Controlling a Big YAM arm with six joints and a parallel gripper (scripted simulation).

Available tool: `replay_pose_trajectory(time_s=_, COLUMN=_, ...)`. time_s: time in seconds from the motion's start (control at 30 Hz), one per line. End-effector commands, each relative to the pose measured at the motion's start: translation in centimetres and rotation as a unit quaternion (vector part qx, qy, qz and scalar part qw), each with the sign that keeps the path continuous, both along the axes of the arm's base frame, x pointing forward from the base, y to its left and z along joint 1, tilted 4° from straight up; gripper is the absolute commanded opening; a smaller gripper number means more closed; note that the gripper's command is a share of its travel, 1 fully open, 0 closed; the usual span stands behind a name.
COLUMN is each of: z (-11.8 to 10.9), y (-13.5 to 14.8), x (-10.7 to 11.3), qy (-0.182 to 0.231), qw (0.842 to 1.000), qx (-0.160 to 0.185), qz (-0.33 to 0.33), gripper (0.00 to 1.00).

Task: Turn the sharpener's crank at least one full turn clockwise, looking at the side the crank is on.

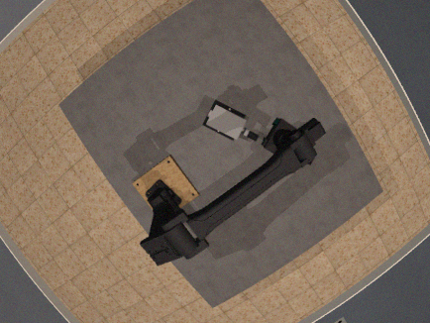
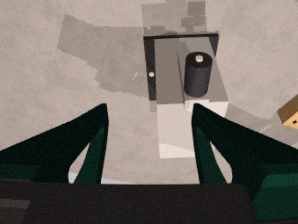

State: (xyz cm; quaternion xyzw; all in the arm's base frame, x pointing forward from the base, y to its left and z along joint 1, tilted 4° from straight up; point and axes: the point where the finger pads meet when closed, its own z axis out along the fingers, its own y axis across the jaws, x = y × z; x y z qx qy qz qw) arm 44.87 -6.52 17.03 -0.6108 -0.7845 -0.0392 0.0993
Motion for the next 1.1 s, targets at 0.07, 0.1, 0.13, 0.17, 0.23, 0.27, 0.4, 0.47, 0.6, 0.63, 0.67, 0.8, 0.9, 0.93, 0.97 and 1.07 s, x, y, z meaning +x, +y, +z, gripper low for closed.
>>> replay_pose_trajectory(time_s=0.07, z=1.5, y=0.8, x=-1.7, qy=-0.033, qw=0.998, qx=-0.032, qz=0.032, gripper=0.51)
replay_pose_trajectory(time_s=0.1, z=1.5, y=0.8, x=-2.2, qy=-0.034, qw=0.998, qx=-0.046, qz=0.04, gripper=0.51)
replay_pose_trajectory(time_s=0.13, z=1.5, y=0.7, x=-2.7, qy=-0.036, qw=0.997, qx=-0.059, qz=0.046, gripper=0.51)
replay_pose_trajectory(time_s=0.17, z=1.5, y=0.7, x=-3.2, qy=-0.035, qw=0.997, qx=-0.059, qz=0.046, gripper=0.51)
replay_pose_trajectory(time_s=0.23, z=1.5, y=0.7, x=-3.7, qy=-0.035, qw=0.997, qx=-0.059, qz=0.046, gripper=0.51)
replay_pose_trajectory(time_s=0.27, z=1.5, y=0.7, x=-3.7, qy=-0.035, qw=0.997, qx=-0.059, qz=0.046, gripper=0.51)
replay_pose_trajectory(time_s=0.4, z=-1.0, y=-0.3, x=-3.8, qy=-0.017, qw=0.998, qx=-0.054, qz=0.035, gripper=0.51)
replay_pose_trajectory(time_s=0.47, z=-1.5, y=-0.2, x=-3.8, qy=-0.018, qw=0.998, qx=-0.054, qz=0.037, gripper=0.51)
replay_pose_trajectory(time_s=0.6, z=-2.3, y=-0.1, x=-3.9, qy=-0.021, qw=0.998, qx=-0.055, qz=0.038, gripper=0.51)
replay_pose_trajectory(time_s=0.63, z=-2.0, y=-0.2, x=-4.0, qy=-0.028, qw=0.997, qx=-0.057, qz=0.037, gripper=0.51)
replay_pose_trajectory(time_s=0.67, z=-2.1, y=-0.3, x=-4.0, qy=-0.03, qw=0.997, qx=-0.057, qz=0.036, gripper=0.51)
replay_pose_trajectory(time_s=0.8, z=-3.9, y=-0.5, x=-4.1, qy=-0.017, qw=0.998, qx=-0.054, qz=0.036, gripper=0.51)
replay_pose_trajectory(time_s=0.9, z=-4.0, y=-0.2, x=-4.1, qy=-0.022, qw=0.997, qx=-0.056, qz=0.039, gripper=0.51)
replay_pose_trajectory(time_s=0.93, z=-3.6, y=-0.2, x=-4.1, qy=-0.027, qw=0.997, qx=-0.057, qz=0.039, gripper=0.51)
replay_pose_trajectory(time_s=0.97, z=-2.7, y=-0.2, x=-3.3, qy=-0.034, qw=0.997, qx=-0.058, qz=0.034, gripper=0.51)
replay_pose_trajectory(time_s=1.07, z=-2.7, y=-0.2, x=-3.2, qy=-0.034, qw=0.997, qx=-0.058, qz=0.034, gripper=0.51)
